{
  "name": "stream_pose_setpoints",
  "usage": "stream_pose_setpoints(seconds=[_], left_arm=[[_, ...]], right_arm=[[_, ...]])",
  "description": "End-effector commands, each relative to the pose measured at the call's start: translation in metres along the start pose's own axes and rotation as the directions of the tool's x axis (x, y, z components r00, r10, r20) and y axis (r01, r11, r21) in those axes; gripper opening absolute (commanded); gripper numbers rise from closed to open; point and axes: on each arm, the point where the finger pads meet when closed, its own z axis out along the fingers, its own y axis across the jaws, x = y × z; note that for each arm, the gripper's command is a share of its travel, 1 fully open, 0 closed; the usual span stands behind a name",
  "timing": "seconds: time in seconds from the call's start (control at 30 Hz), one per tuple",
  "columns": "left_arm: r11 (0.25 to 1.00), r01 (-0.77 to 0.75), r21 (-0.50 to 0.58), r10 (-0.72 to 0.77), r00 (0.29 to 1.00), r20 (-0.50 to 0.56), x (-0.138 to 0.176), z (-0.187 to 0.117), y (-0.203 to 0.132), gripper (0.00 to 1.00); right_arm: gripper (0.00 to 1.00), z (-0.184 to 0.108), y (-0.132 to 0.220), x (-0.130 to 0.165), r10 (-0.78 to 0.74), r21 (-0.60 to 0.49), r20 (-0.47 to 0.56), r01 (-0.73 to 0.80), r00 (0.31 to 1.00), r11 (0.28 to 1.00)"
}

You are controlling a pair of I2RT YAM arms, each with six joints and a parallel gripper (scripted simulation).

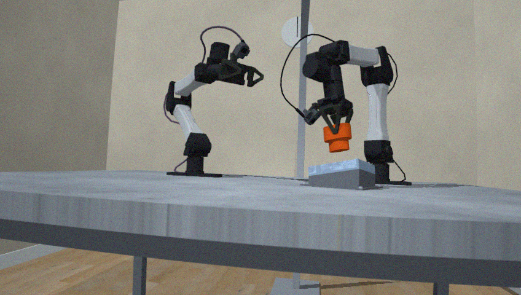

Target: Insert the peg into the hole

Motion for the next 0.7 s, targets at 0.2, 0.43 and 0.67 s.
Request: stream_pose_setpoints(seconds=[0.2, 0.43, 0.67], left_arm=[[0.995, 0.039, -0.092, -0.04, 0.999, -0.015, 0.008, -0.013, 0.008, 0.4], [0.995, 0.045, -0.093, -0.046, 0.999, -0.014, 0.009, -0.015, 0.009, 0.4], [0.992, 0.04, -0.121, -0.04, 0.999, -0.002, 0.008, -0.003, 0.021, 0.4]], right_arm=[[1.0, -0.016, 0.056, 0.018, -0.013, -0.182, -0.032, 0.007, 0.999, 0.983], [1.0, -0.021, 0.068, 0.013, -0.019, -0.224, -0.002, 0.018, 1.0, 0.974], [1.0, -0.021, 0.067, 0.013, -0.021, -0.223, -0.001, 0.02, 1.0, 0.975]])
